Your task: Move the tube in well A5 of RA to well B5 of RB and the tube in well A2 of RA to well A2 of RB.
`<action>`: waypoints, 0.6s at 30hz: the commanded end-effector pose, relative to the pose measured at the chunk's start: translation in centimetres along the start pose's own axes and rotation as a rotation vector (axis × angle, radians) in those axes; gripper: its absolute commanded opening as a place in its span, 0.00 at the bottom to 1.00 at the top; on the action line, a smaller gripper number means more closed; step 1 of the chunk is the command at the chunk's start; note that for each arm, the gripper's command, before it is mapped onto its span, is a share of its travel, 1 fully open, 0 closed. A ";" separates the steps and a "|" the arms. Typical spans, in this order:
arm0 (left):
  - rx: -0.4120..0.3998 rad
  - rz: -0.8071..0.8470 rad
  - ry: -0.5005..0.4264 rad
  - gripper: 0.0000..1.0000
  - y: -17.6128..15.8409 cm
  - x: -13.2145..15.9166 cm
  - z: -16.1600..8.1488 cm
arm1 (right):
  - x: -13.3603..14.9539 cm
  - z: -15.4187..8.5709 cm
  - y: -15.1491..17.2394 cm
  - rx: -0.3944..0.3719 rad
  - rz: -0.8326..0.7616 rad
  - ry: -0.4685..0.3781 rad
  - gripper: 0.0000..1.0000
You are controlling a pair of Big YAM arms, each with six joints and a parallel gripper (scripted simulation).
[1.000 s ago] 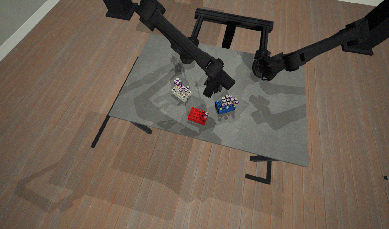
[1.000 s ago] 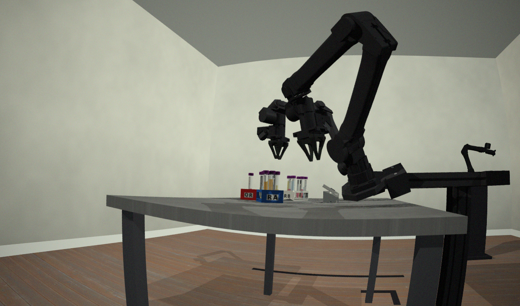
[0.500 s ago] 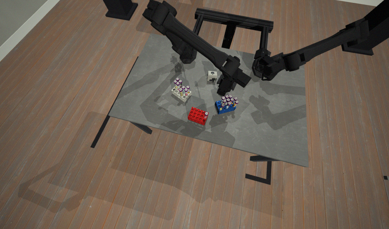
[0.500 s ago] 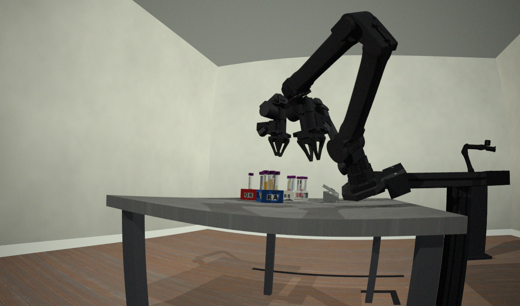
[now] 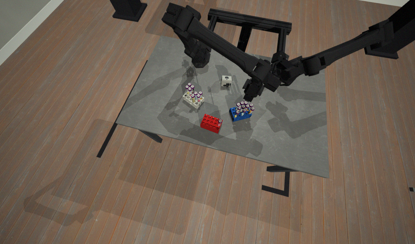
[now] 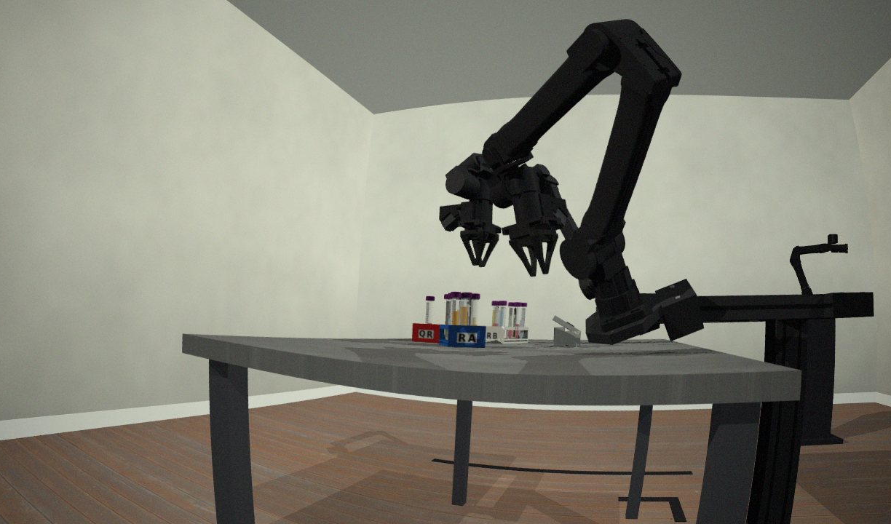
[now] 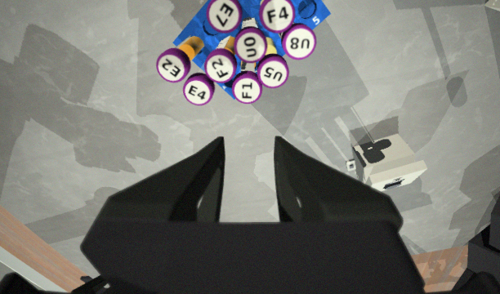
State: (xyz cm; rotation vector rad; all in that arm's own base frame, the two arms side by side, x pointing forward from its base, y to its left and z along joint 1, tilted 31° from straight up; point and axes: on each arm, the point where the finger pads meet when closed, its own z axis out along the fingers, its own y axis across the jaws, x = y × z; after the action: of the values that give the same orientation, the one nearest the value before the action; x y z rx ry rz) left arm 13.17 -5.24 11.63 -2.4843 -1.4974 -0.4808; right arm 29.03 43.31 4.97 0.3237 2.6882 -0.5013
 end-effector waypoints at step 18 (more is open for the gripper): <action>-0.024 -0.009 -0.009 0.30 0.8 0.1 -1.0 | 0.8 0.2 0.7 0.002 0.013 -0.002 0.30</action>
State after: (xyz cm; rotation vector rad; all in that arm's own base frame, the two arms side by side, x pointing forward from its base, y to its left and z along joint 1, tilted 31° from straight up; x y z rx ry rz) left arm 13.17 -5.24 11.63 -2.4843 -1.4974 -0.4808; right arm 29.35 43.84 4.45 0.3563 2.6805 -0.5001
